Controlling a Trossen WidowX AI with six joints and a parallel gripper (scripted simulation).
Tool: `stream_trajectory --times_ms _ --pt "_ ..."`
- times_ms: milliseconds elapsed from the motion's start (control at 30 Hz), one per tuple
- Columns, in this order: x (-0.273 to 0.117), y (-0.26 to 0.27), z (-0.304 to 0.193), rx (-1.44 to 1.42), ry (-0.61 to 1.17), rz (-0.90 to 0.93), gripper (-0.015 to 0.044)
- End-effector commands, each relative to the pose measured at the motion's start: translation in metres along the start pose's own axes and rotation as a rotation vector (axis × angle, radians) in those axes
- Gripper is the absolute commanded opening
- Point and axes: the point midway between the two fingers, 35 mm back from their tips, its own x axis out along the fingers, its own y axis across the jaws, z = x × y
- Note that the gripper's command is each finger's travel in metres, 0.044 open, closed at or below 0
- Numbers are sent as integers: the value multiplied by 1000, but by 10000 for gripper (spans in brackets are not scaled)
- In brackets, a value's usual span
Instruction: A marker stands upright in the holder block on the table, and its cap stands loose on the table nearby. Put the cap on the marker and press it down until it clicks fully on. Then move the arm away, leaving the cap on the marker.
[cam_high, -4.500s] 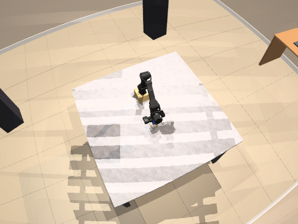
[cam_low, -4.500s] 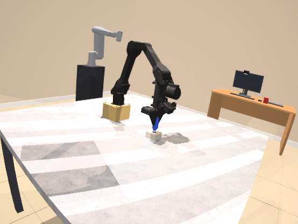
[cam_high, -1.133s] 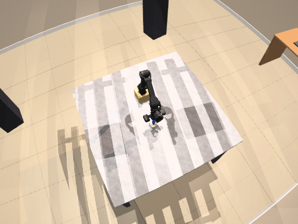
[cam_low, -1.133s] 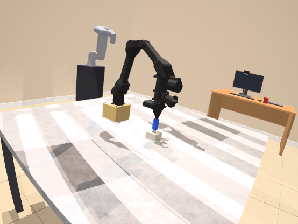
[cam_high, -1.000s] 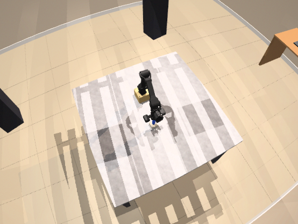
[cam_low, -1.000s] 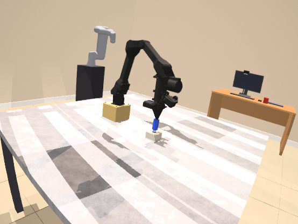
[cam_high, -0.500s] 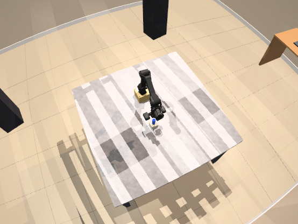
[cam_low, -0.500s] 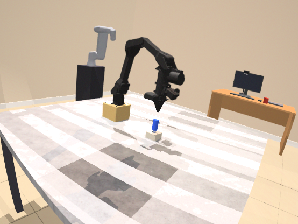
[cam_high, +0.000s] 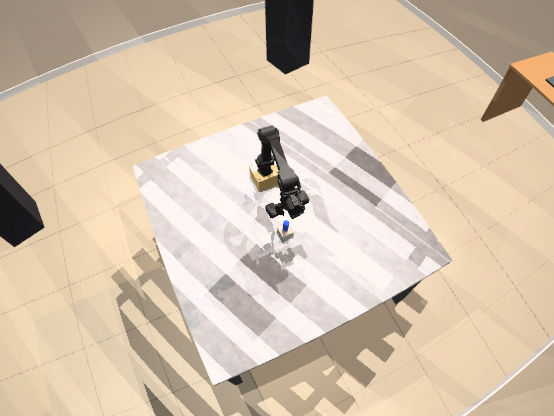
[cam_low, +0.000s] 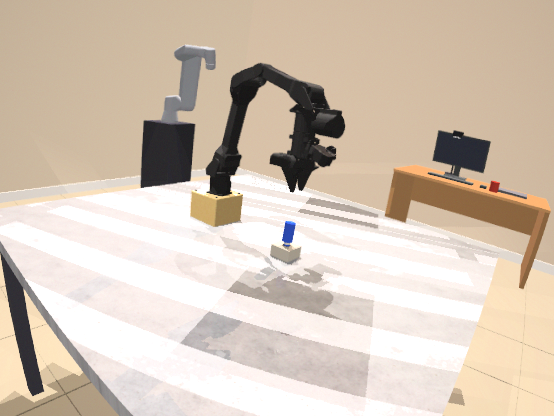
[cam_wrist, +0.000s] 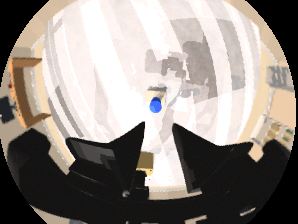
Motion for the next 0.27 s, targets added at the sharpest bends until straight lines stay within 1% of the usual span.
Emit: stream_trajectory --times_ms 0,167,200,233 --pt "-2 0 0 1 -2 -1 289" --pt "-2 0 0 1 -2 -1 420" --pt "-2 0 0 1 -2 -1 440" --pt "-2 0 0 1 -2 -1 440"
